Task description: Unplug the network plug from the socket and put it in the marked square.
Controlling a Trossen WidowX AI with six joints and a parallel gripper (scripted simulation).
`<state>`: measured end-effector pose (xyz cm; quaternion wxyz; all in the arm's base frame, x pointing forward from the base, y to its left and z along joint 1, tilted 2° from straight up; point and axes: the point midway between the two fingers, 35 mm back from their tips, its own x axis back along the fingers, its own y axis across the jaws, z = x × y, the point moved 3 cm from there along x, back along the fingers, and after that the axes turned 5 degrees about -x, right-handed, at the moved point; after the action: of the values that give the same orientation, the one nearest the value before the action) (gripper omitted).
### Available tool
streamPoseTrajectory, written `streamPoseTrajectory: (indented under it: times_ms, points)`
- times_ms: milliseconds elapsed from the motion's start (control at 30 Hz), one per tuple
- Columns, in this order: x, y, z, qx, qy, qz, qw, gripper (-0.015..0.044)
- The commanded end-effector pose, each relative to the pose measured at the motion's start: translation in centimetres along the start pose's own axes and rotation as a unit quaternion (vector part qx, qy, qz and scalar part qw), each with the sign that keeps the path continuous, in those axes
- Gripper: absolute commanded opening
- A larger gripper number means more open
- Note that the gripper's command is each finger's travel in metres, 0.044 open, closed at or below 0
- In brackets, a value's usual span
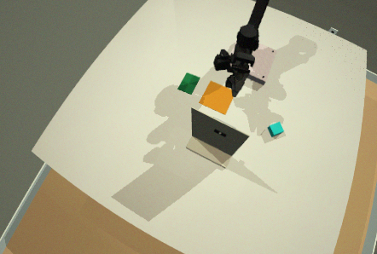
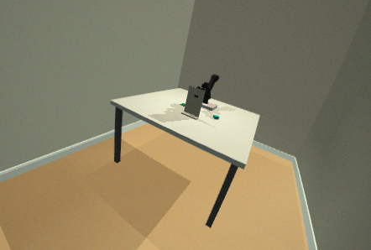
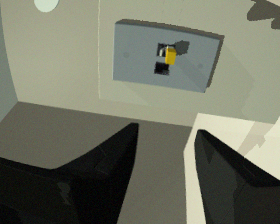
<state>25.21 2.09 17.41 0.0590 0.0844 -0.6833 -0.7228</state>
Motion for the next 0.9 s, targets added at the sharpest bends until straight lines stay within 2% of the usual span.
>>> streamPoseTrajectory:
  times_ms: [0, 867]
  points:
    - [0.2, -0.4, 0.1, -0.021, 0.004, 0.001, 1.000, 0.0156]
    - [-5.2, -0.2, -1.3, -0.020, 0.004, 0.000, 1.000, 0.0156]
